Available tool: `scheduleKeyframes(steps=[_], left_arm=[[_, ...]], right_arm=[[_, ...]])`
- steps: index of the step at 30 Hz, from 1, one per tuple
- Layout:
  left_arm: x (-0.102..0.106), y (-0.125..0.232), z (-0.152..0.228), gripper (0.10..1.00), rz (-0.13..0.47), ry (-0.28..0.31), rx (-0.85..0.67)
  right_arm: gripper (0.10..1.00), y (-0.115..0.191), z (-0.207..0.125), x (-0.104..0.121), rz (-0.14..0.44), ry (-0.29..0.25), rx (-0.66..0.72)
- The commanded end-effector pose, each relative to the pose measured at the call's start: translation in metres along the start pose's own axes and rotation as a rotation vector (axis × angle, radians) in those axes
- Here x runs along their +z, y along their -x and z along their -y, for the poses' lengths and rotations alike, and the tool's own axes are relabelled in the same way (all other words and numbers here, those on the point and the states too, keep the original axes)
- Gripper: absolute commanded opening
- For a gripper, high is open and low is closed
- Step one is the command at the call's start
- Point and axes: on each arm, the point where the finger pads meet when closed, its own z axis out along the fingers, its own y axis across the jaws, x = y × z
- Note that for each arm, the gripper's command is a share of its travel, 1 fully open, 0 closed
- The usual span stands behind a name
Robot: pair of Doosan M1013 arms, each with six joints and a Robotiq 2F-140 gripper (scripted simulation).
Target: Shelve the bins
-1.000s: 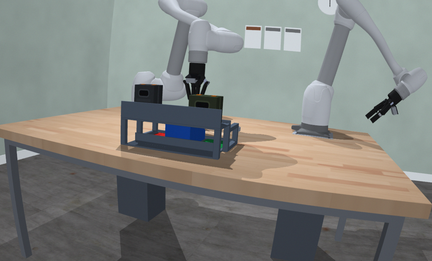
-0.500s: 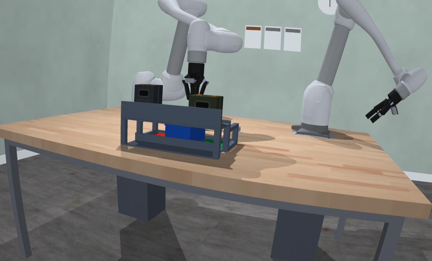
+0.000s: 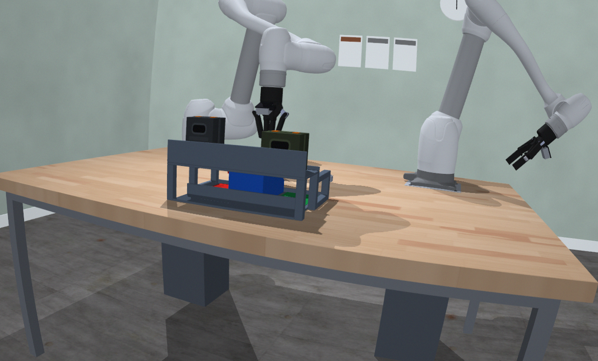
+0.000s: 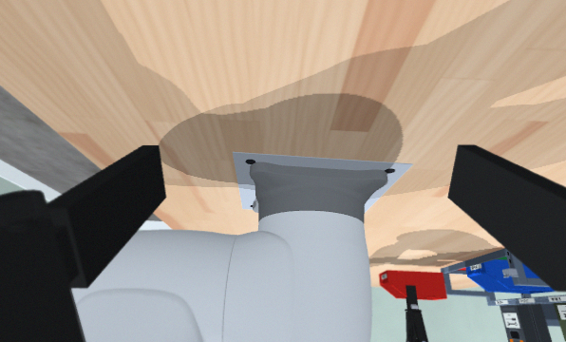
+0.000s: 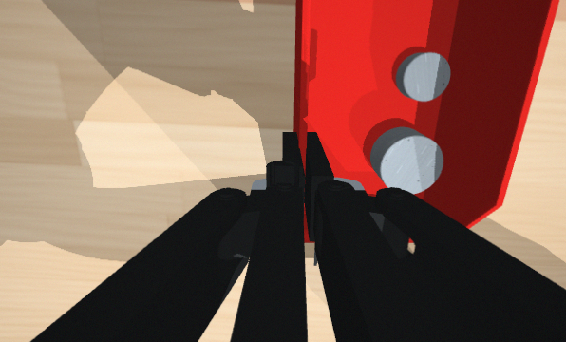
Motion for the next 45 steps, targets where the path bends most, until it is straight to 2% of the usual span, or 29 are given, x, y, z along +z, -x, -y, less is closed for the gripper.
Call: scheduleKeyframes(steps=[1,24,45], left_arm=[[0.000,0.000,0.000,1.000,-0.001,0.000,0.000],[0.000,0.000,0.000,1.000,-0.001,0.000,0.000],[0.000,0.000,0.000,1.000,-0.001,0.000,0.000]], right_arm=[[0.099,-0.001,0.000,-0.001,-0.001,-0.001,0.000],[0.099,-0.039,0.000,-0.001,-0.001,-0.001,0.000],[0.099,-0.040,0.000,-0.001,-0.001,-0.001,0.000]])
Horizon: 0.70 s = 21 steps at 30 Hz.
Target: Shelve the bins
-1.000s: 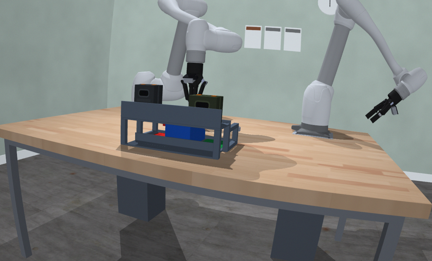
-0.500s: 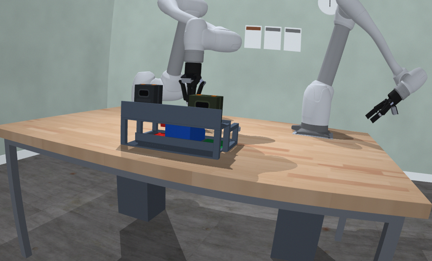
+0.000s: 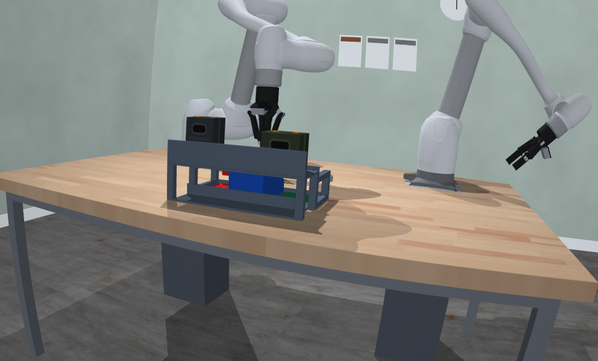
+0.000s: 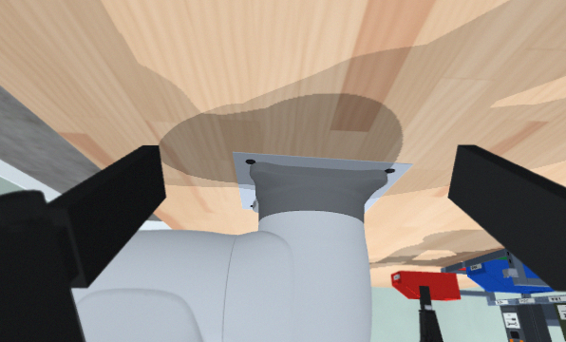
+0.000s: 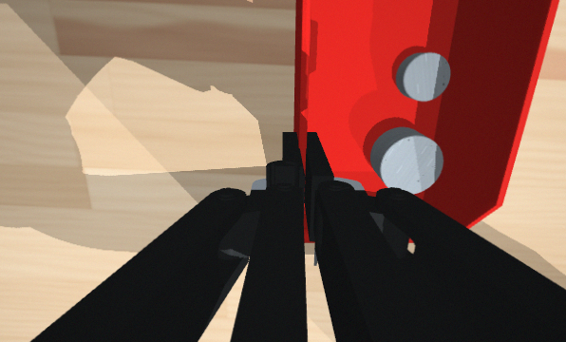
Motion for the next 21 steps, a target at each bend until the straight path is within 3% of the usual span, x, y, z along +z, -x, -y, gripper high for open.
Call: scheduleKeyframes(steps=[1,21], left_arm=[[-0.0004,0.0000,0.0001,1.000,-0.001,0.000,0.000],[-0.0004,0.0000,0.0001,1.000,-0.001,0.000,0.000]], right_arm=[[0.099,-0.0002,0.0004,-0.0010,0.000,-0.001,0.000],[0.099,-0.0033,0.0004,-0.0052,0.061,0.000,0.000]])
